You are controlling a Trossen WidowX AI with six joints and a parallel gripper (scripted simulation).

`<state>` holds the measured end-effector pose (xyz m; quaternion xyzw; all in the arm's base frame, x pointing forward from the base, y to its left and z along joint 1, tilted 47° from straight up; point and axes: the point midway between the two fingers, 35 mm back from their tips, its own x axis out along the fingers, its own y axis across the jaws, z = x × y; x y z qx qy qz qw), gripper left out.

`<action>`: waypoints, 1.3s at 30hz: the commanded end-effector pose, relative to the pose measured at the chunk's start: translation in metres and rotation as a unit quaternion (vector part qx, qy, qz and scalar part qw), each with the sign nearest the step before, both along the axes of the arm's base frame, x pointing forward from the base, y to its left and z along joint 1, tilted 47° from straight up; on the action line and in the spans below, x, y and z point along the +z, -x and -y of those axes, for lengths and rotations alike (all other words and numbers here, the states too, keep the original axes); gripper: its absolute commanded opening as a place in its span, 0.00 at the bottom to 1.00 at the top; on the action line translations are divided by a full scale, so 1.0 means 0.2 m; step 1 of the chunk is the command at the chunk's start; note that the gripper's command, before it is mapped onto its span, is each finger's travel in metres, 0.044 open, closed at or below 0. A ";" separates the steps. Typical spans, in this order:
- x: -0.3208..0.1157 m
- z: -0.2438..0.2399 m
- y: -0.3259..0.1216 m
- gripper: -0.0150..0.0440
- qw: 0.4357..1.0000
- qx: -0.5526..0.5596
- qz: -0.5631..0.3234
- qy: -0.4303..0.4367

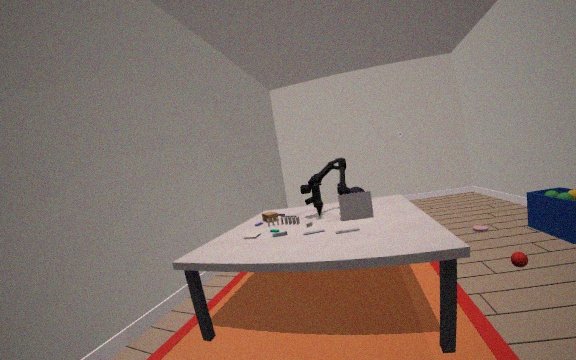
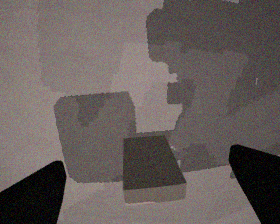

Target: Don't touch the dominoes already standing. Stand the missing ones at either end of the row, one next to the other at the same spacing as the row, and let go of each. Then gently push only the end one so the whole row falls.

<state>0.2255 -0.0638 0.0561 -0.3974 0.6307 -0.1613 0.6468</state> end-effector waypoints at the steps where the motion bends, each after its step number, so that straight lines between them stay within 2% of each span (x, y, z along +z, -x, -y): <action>1: -0.01 0.01 0.00 0.96 1.000 0.001 -0.003 0.003; 13: -0.01 0.01 0.00 0.44 1.000 0.001 -0.003 0.003; 24: 0.01 -0.02 0.00 0.44 1.000 0.002 -0.003 -0.001; 33: 0.42 -0.46 0.09 0.44 1.000 0.001 -0.005 -0.004; 39: 0.45 -0.49 0.10 0.44 1.000 -0.002 -0.002 -0.002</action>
